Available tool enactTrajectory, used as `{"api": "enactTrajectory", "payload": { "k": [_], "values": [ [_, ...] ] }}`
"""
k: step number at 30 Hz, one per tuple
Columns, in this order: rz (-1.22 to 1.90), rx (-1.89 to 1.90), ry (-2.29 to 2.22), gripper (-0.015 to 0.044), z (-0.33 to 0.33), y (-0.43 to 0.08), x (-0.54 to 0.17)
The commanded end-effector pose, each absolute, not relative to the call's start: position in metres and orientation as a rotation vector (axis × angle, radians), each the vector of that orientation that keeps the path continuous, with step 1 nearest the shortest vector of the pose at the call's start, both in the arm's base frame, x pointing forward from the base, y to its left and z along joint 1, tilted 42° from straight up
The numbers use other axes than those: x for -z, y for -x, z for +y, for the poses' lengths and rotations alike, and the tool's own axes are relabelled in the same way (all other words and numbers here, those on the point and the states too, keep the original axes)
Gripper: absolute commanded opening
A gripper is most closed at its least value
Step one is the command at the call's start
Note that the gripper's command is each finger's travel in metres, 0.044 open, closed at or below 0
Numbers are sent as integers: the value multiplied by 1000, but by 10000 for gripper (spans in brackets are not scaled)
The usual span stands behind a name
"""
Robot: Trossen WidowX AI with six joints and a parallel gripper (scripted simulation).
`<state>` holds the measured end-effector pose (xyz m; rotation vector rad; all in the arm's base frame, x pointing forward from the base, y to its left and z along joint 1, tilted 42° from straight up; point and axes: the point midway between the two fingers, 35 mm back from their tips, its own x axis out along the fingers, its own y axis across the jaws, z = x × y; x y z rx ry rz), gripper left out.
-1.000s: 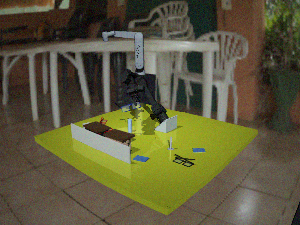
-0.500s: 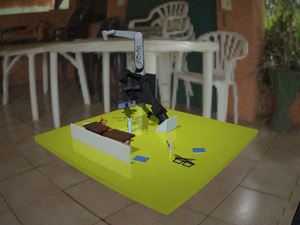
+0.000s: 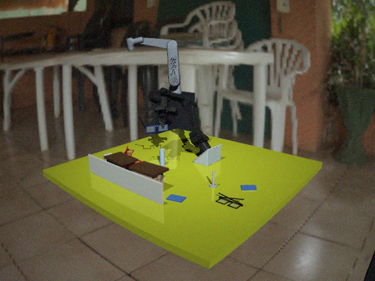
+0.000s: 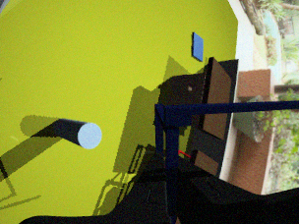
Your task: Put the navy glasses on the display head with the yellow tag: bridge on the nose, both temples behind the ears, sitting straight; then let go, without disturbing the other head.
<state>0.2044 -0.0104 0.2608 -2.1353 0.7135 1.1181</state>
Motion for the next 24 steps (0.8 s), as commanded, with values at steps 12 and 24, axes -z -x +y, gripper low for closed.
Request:
{"api": "enactTrajectory", "payload": {
  "k": [12,24],
  "values": [
    [690,-958,2277,0,-37,-154,-272],
    [697,-965,2262,0,-36,-158,-272]
  ]
}}
